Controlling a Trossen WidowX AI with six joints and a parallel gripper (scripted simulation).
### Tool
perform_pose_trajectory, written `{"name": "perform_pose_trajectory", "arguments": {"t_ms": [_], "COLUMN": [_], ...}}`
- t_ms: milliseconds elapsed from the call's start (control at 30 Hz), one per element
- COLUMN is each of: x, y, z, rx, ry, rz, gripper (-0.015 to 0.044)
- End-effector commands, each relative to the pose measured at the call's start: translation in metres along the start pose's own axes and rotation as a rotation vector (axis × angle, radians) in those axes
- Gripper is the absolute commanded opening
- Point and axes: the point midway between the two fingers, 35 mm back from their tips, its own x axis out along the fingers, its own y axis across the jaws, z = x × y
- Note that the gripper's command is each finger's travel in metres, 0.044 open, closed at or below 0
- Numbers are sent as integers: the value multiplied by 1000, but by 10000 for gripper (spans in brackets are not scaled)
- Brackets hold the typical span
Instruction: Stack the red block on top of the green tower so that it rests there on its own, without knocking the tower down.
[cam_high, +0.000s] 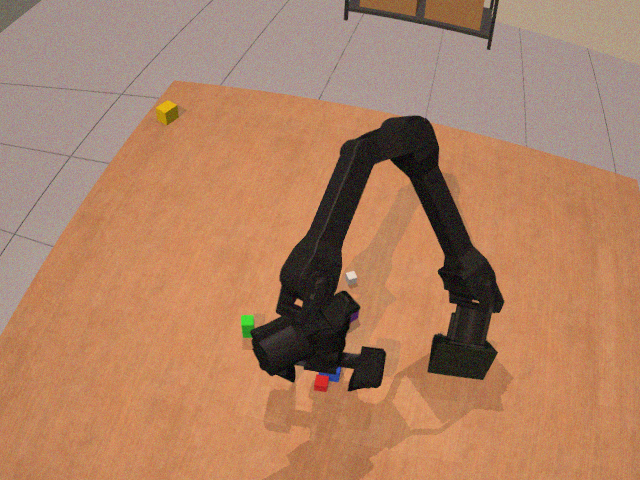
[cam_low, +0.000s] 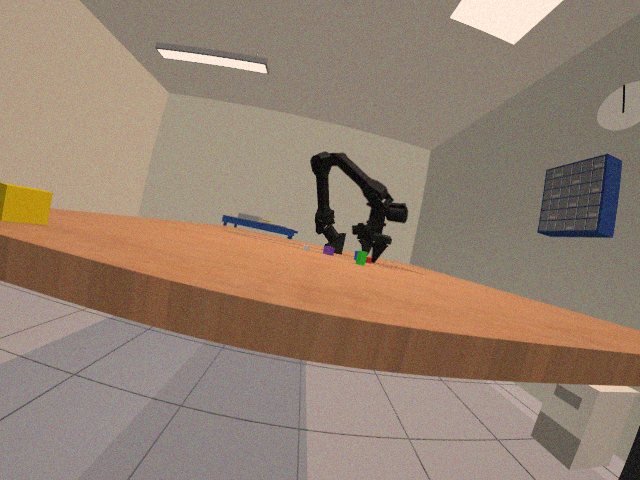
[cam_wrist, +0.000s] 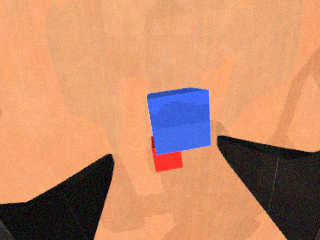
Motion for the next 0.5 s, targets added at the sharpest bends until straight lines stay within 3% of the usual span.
{"name": "perform_pose_trajectory", "arguments": {"t_ms": [0, 433, 467], "x": [0, 0, 0], "y": [0, 0, 0], "z": [1, 1, 1], "rx": [-4, -4, -4], "ry": [-3, -3, -3], "rz": [2, 2, 2], "gripper": [414, 72, 66]}}
